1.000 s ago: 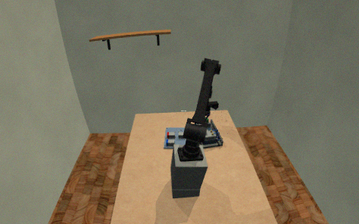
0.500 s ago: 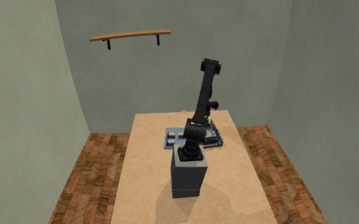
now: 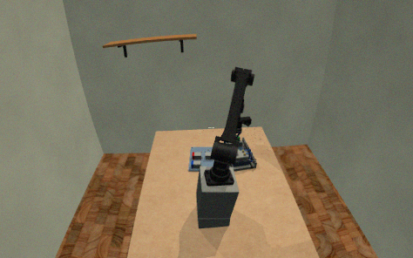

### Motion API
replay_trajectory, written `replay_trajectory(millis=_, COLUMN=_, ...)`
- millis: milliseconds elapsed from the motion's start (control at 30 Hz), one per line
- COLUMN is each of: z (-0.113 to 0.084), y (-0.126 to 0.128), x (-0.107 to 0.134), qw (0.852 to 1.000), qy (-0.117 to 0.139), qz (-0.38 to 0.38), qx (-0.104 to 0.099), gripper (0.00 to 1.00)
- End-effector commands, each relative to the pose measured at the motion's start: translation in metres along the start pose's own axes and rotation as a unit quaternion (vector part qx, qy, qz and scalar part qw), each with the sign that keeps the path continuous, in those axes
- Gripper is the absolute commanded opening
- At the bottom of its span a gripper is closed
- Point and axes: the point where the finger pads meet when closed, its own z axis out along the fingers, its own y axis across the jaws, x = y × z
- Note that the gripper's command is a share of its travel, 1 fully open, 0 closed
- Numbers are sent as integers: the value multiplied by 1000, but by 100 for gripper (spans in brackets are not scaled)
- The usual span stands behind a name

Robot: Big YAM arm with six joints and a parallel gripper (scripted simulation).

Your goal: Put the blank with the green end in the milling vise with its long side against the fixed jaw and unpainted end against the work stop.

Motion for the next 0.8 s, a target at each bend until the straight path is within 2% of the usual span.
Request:
replay_trajectory(millis=0, z=-8, y=26, x=-5, qw=1000, qy=-9, qz=4, qx=-24, gripper=0)
replay_trajectory(millis=767, z=-11, y=28, x=-3, qw=1000, qy=-10, qz=4, qx=-28, gripper=0)
